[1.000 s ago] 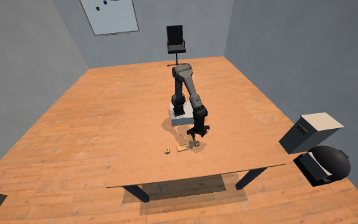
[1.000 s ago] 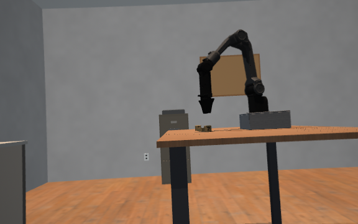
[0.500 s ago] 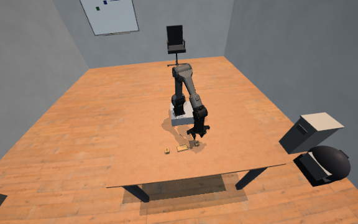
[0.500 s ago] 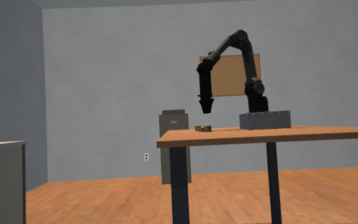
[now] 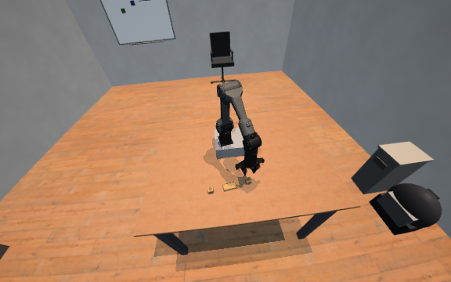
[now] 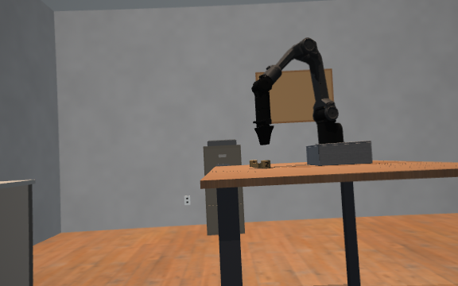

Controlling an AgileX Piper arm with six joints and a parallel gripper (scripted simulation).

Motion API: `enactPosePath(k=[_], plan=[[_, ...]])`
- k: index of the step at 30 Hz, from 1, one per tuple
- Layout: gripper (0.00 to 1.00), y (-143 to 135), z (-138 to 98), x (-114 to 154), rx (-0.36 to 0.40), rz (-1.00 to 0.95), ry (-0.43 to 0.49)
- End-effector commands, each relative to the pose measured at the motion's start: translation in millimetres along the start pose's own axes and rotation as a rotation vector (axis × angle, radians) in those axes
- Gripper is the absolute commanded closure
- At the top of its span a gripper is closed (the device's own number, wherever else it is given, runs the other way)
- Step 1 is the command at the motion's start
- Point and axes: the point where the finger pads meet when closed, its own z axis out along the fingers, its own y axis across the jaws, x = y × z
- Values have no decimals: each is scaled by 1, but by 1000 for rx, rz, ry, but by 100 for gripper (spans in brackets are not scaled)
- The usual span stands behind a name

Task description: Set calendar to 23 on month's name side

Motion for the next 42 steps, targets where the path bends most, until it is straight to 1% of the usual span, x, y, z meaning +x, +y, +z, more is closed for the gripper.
enactPosePath(k=[1, 20, 35, 42], plan=[[39, 0, 0, 1, 1, 0, -1], [39, 0, 12, 1, 2, 0, 3], [39, 0, 35, 1, 2, 0, 3], [39, 0, 42, 1, 2, 0, 3]])
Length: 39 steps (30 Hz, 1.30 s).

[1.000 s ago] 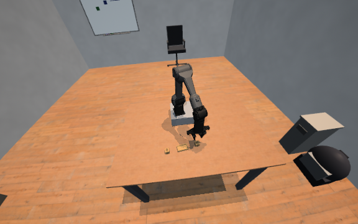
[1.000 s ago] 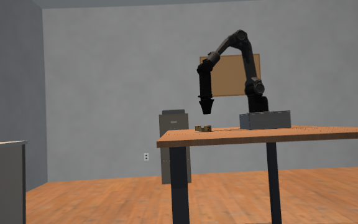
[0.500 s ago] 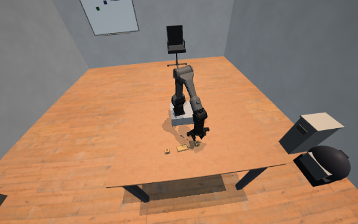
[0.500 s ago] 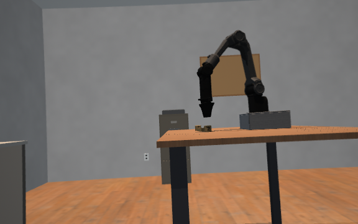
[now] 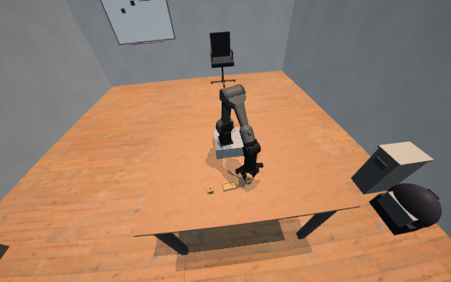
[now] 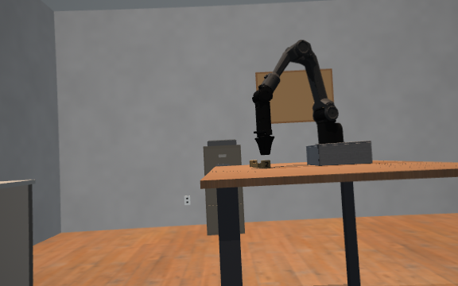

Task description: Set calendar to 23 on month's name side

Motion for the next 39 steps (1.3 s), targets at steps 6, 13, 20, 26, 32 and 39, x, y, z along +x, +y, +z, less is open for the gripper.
enactPosePath(k=[6, 13, 20, 26, 32, 39], plan=[[39, 0, 9, 1, 1, 0, 3], [39, 0, 11, 1, 1, 0, 1], [39, 0, 13, 1, 1, 0, 2], [39, 0, 13, 1, 1, 0, 2], [39, 0, 13, 1, 1, 0, 2], [39, 0, 13, 1, 1, 0, 2]])
